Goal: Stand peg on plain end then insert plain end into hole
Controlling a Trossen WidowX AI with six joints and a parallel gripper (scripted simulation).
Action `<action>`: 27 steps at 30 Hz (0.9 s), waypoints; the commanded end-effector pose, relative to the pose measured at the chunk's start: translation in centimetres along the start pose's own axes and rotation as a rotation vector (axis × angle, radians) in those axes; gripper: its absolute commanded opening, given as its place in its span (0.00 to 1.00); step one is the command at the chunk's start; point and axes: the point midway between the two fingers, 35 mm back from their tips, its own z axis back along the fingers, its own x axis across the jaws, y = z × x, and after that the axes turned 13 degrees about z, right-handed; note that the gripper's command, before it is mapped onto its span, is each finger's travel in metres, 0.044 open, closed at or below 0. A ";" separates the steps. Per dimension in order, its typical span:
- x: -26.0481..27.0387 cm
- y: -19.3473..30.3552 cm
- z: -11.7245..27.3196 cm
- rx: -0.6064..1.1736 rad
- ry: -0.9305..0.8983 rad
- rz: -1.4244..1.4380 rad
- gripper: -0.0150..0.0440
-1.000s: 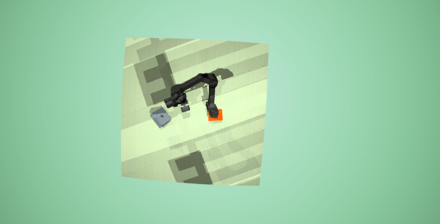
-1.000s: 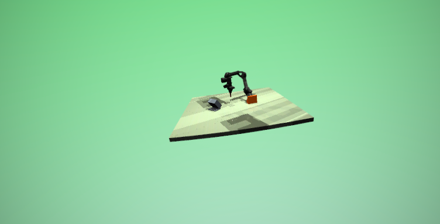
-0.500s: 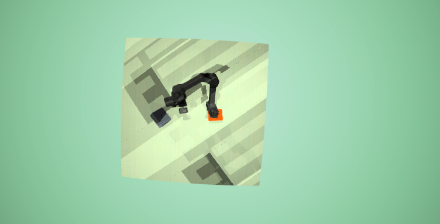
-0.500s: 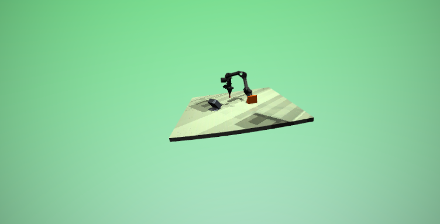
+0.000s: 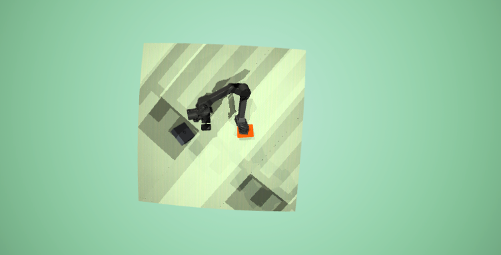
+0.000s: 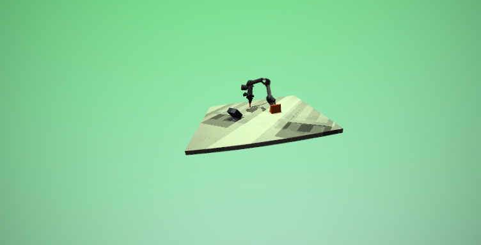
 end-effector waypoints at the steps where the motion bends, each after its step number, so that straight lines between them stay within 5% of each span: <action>1: 0.2 -0.4 -0.1 -0.033 -0.020 -0.032 0.25; 27: 1.0 -3.7 -0.4 -0.238 -0.130 -0.189 0.25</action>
